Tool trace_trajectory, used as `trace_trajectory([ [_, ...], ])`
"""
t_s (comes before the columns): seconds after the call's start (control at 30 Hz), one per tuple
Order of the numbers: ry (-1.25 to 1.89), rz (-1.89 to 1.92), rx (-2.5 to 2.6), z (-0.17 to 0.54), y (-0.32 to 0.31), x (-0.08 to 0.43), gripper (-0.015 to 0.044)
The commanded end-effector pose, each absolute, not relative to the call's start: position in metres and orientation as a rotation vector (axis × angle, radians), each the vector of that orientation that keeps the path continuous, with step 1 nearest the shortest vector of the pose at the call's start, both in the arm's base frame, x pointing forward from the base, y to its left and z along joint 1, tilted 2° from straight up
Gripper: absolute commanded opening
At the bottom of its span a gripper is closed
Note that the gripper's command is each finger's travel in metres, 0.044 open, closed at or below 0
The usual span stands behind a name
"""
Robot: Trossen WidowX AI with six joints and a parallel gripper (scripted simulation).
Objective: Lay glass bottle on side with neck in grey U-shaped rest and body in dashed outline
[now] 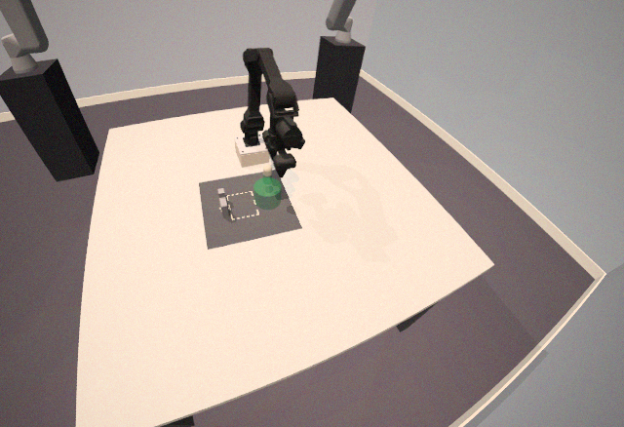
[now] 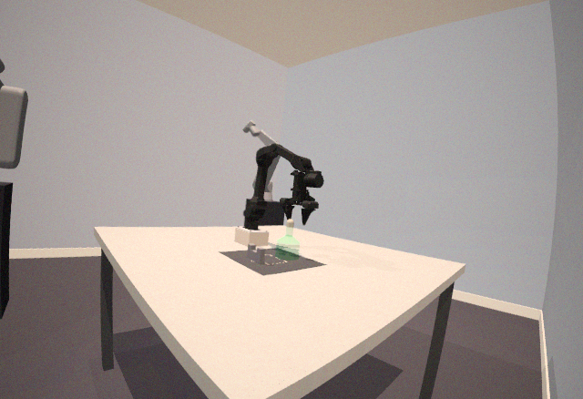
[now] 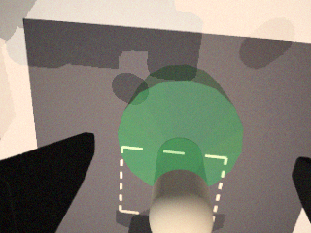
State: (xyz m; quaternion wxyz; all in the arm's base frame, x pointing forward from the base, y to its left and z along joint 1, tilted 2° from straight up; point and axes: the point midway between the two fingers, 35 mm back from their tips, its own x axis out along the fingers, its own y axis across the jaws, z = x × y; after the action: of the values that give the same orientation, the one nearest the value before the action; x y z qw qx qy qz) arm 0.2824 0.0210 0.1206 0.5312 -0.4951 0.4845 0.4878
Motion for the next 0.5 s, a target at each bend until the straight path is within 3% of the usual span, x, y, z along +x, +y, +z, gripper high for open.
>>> trace_trajectory([
  [0.0, 1.158, 1.176, -1.178, 0.119, 0.016, 0.282, 0.044],
  [0.47, 1.16, 1.175, -1.18, 0.118, -0.007, 0.281, 0.044],
])
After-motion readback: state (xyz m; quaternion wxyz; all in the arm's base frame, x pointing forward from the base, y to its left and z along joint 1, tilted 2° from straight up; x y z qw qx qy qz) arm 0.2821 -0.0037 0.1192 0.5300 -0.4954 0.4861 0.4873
